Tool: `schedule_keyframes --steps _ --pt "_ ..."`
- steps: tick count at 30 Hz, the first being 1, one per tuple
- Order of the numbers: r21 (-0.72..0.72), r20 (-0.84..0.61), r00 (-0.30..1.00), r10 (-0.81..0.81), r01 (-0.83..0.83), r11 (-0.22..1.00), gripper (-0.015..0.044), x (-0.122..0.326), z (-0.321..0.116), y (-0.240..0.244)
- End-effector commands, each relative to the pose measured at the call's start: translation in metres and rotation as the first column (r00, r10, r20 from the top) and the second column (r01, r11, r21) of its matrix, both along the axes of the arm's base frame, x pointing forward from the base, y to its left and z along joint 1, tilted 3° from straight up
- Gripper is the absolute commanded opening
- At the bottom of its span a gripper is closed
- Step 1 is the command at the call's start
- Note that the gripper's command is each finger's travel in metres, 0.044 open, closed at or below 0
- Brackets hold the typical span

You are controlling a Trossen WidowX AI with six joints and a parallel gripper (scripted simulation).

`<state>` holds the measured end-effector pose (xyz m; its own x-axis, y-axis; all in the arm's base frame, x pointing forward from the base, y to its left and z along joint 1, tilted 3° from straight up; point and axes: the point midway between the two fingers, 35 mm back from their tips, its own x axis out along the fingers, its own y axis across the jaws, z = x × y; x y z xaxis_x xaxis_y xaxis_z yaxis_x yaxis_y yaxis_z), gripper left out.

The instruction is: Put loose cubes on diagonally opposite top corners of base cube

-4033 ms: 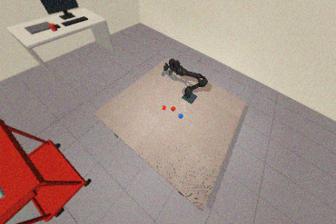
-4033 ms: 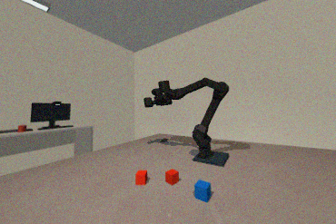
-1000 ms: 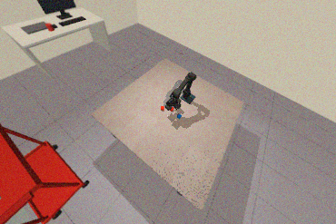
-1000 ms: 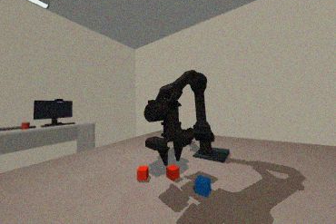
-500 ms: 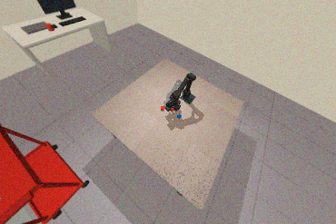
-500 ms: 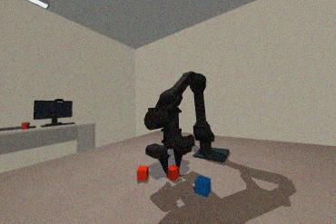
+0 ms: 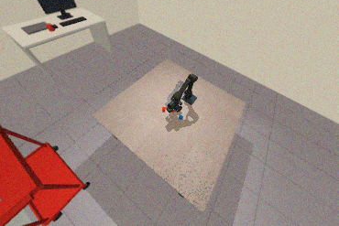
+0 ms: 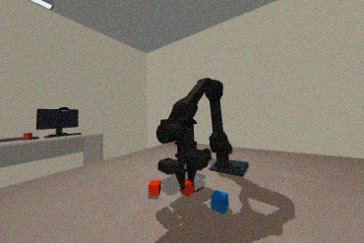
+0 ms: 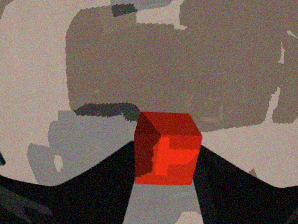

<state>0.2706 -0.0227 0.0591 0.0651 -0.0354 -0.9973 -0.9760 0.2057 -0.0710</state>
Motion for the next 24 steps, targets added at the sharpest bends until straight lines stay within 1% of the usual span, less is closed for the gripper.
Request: schedule_keyframes --steps 1,24 --pt "0.005 0.001 1.000 0.005 -0.005 1.000 0.0105 0.001 0.009 0.001" --pt "0.006 0.001 1.000 0.005 -0.005 1.000 0.0105 -0.001 0.081 0.003"
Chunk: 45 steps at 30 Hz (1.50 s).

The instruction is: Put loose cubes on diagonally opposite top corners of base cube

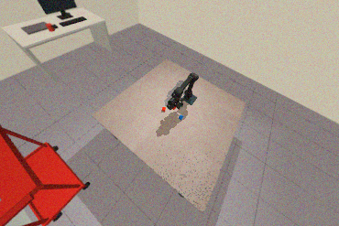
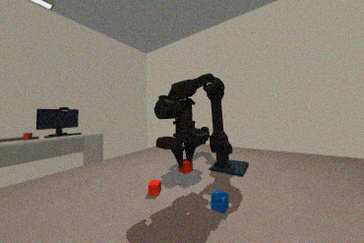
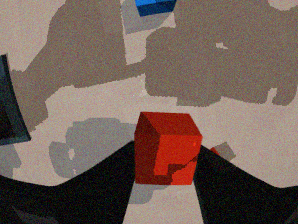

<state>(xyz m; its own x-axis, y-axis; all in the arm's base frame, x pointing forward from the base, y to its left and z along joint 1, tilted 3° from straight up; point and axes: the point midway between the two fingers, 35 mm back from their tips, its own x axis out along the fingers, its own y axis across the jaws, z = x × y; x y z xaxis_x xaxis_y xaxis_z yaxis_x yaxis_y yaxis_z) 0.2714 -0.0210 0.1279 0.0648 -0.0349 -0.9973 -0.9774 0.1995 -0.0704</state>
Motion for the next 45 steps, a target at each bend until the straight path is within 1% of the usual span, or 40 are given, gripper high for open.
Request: schedule_keyframes --steps 1,8,13,29,45 --pt "0.005 0.002 1.000 -0.002 0.002 1.000 0.0105 -0.002 0.016 0.001" --pt "0.006 0.002 1.000 -0.002 0.002 1.000 0.0105 -0.007 0.037 0.002" --pt "0.006 0.002 1.000 -0.012 0.012 1.000 0.0105 -0.007 0.038 0.004" --pt "0.028 0.006 0.964 -0.265 0.264 0.964 0.0105 0.001 0.018 0.049" --pt "0.050 0.003 0.865 -0.502 0.502 0.864 0.0105 -0.001 -0.004 0.097"
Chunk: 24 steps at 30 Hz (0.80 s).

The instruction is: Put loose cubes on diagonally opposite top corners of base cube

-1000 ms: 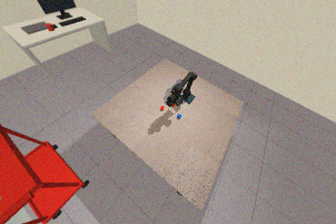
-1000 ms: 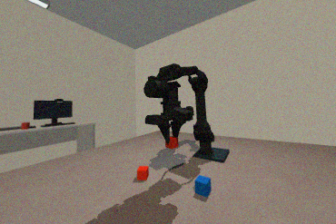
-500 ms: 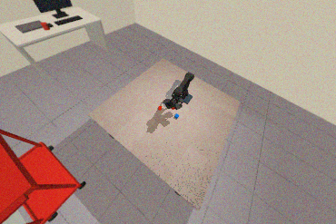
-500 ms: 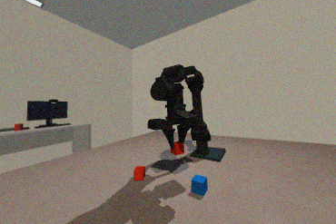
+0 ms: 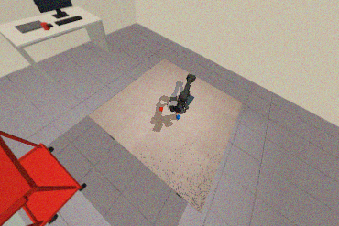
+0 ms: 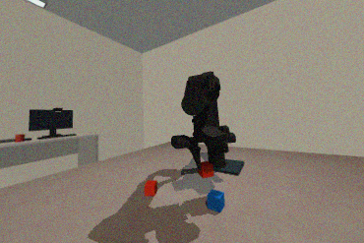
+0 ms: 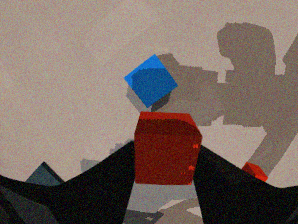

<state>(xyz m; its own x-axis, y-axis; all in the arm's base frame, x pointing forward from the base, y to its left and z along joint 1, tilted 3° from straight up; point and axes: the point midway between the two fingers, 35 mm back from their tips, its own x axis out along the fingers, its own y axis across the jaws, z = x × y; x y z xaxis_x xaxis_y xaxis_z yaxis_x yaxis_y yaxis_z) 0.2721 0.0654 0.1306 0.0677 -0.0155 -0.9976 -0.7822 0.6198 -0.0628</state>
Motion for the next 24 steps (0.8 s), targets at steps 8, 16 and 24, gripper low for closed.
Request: schedule_keyframes --steps 8,16,24 --pt "0.002 0.000 0.995 -0.101 0.101 0.995 0.0105 -0.0026 -0.0096 0.0174" --pt "0.002 0.000 0.995 -0.101 0.101 0.995 0.0105 -0.0026 -0.0096 0.0174" --pt "0.002 0.000 0.995 -0.102 0.102 0.995 0.0105 -0.0019 -0.0176 0.0174"
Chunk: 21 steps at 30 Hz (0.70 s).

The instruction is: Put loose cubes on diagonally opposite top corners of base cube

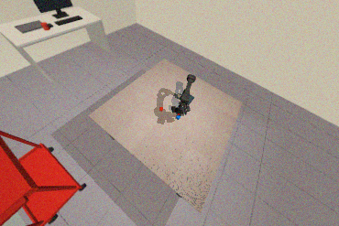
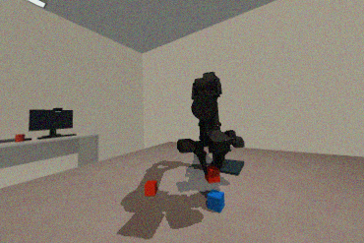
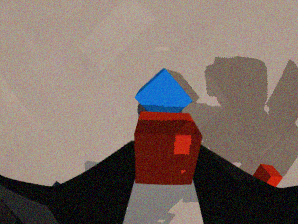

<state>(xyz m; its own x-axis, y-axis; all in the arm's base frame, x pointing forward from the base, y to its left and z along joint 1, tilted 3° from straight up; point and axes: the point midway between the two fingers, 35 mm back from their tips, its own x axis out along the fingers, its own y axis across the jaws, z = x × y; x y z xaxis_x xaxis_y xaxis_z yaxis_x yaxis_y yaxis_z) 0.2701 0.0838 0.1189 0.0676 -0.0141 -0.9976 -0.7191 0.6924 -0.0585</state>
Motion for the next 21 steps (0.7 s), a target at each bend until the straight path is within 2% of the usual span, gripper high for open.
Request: schedule_keyframes --steps 1,21 --pt "-0.006 -0.001 1.000 -0.006 0.006 1.000 0.0105 0.000 -0.008 -0.001" --pt "-0.006 -0.001 1.000 -0.008 0.008 1.000 0.0105 0.001 -0.025 -0.001"
